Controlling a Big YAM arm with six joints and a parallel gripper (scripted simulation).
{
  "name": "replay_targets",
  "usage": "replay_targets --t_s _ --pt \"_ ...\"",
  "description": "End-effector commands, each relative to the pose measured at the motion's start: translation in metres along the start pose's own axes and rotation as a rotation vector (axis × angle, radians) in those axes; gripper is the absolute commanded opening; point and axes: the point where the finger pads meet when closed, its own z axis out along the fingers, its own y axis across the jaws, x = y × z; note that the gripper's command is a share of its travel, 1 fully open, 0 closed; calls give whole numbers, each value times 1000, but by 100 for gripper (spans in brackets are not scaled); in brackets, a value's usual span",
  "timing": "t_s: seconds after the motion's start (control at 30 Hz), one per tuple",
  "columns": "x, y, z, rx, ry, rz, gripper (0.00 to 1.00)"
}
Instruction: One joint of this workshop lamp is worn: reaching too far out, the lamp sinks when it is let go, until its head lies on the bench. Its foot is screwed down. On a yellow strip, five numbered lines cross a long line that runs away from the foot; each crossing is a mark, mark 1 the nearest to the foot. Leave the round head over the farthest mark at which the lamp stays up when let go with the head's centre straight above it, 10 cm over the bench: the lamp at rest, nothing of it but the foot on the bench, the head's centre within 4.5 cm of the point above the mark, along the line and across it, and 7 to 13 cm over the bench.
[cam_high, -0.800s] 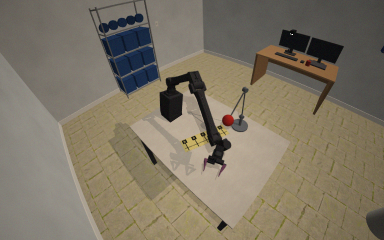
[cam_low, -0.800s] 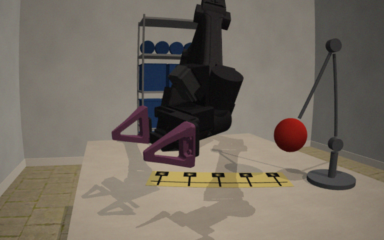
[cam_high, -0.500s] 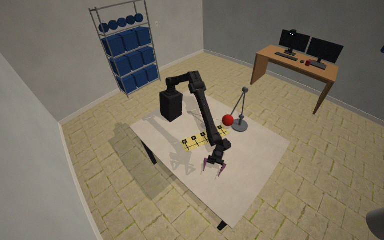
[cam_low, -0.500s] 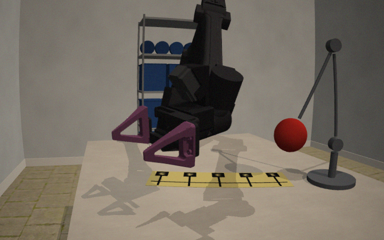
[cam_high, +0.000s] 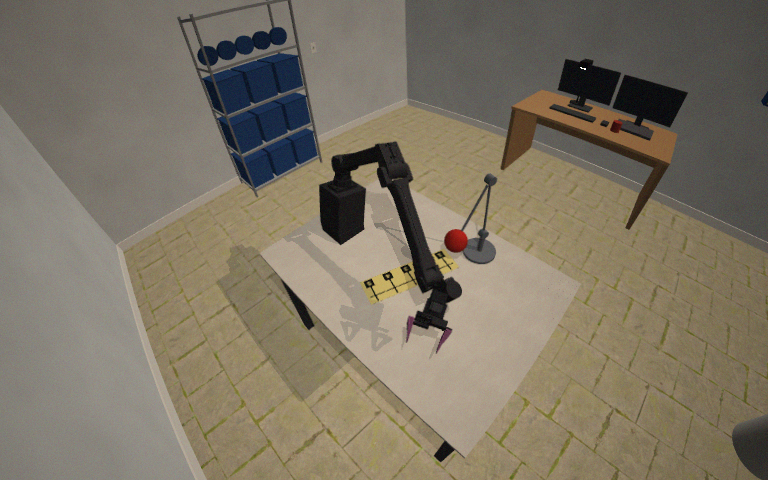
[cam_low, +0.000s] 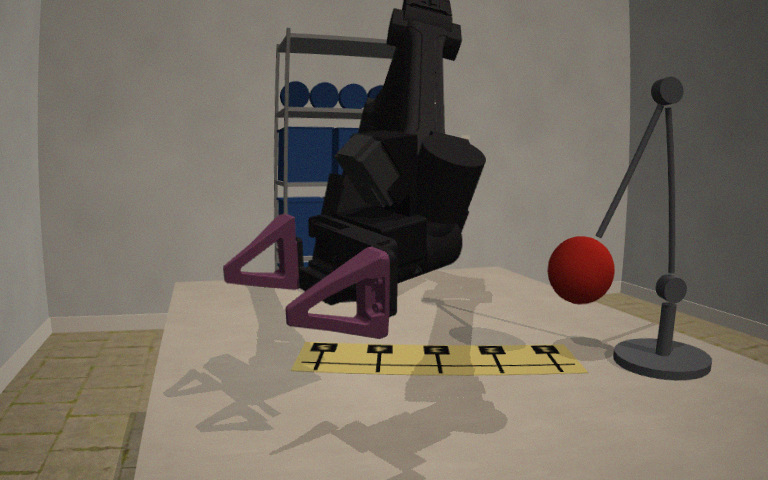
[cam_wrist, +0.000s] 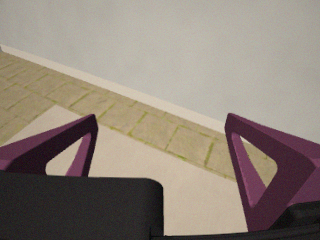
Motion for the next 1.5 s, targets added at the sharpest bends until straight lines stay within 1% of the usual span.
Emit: replay_targets --t_s 0.0,1.43,1.47 --pt "-15 4 1 -3 -14 18 100" --pt "-8 0 0 0 -6 8 100" --pt "-8 -1 -5 -21 -4 -1 100"
